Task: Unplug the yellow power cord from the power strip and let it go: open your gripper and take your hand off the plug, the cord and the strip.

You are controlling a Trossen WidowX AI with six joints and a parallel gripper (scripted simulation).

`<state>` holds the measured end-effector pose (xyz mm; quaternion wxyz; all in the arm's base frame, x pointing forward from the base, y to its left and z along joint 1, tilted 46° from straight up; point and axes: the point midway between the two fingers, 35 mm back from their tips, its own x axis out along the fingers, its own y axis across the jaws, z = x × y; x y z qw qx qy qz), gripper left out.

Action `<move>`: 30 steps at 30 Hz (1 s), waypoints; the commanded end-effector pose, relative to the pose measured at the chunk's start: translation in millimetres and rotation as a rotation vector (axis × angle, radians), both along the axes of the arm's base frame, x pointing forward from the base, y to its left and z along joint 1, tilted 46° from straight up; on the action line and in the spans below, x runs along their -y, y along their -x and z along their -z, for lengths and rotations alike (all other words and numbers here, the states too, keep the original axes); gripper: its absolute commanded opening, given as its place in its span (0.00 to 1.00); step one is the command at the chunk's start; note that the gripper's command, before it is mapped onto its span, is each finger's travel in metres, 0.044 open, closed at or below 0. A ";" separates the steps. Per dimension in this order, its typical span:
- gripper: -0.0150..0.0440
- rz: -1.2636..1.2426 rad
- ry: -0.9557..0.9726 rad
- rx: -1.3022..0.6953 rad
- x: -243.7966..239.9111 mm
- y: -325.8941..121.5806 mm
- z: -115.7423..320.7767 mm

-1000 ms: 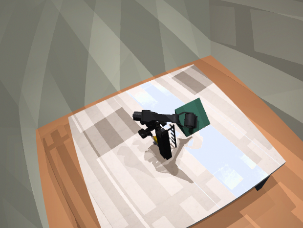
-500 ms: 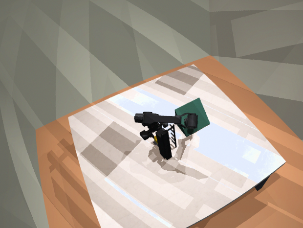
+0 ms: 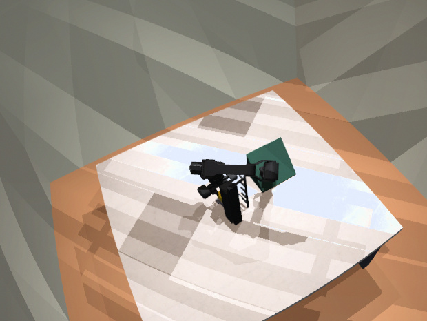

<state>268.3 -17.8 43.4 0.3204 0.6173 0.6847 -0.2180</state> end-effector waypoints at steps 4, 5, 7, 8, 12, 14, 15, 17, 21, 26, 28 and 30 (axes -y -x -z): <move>0.30 0.000 0.000 0.000 0.2 0.0 -0.2; 0.29 0.000 0.000 0.000 0.2 0.0 -0.2; 0.27 0.000 0.000 0.000 0.2 0.0 -0.2; 0.26 0.000 0.000 0.000 0.2 0.0 -0.2; 0.25 0.000 0.000 0.000 2.1 -0.8 1.4; 0.25 0.001 0.001 0.000 4.1 -1.6 3.2; 0.25 0.001 0.001 0.000 5.2 -2.0 4.2; 0.25 0.001 0.001 0.000 7.4 -2.8 6.3; 0.25 0.001 0.002 -0.001 11.9 -4.4 10.5; 0.25 0.002 0.002 -0.001 17.6 -6.2 15.7; 0.25 0.002 0.002 -0.001 20.0 -6.9 17.8; 0.25 0.002 0.003 -0.001 22.4 -7.4 19.9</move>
